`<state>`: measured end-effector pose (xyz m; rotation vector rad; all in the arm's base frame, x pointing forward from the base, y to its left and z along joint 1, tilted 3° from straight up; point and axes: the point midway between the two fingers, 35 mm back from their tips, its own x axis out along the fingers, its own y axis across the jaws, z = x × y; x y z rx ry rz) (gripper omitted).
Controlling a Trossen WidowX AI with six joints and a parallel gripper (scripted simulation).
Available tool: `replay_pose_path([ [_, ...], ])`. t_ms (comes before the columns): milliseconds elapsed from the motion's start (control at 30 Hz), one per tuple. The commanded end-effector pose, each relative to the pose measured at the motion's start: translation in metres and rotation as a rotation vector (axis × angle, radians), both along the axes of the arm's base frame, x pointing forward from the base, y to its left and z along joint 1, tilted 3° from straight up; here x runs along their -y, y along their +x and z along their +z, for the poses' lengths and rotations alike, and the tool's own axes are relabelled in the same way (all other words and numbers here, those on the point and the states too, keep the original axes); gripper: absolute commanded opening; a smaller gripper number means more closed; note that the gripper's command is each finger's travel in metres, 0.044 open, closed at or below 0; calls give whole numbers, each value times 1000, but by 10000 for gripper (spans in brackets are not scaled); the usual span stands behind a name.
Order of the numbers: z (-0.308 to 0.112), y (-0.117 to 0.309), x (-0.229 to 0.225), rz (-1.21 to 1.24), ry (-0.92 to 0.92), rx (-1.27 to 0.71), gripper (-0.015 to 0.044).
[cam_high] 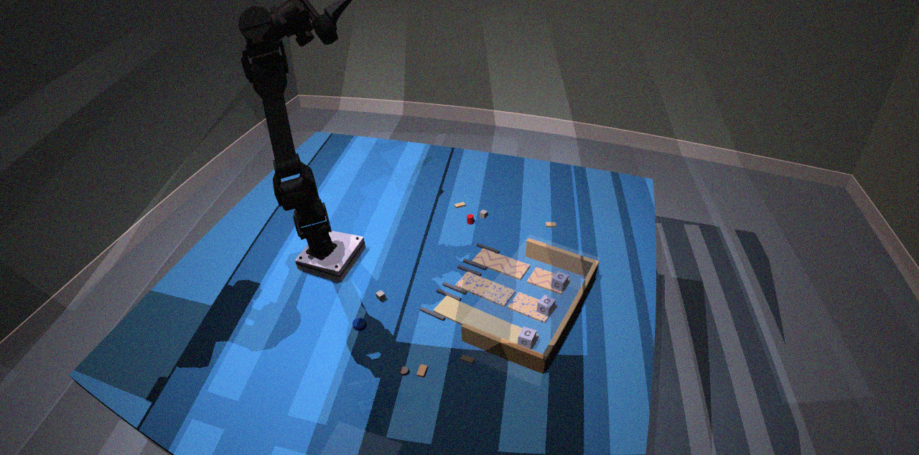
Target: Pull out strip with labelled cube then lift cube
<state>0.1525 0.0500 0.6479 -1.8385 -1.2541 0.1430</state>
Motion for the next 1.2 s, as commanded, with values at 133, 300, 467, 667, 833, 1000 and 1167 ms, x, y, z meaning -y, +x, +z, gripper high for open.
replay_pose_path([
  [133,-2,-27,-11,-123,-82,216,400],
  [300,-8,-55,-32,-332,-269,534,400],
  [467,-26,-72,-70,-569,-560,901,400],
  [667,-65,-63,-121,-777,-983,1306,400],
  [833,-109,-32,-155,-845,-1364,1604,400],
  [1000,-151,2,-170,-810,-1664,1806,400],
  [1167,-203,44,-169,-673,-1955,1976,400],
])
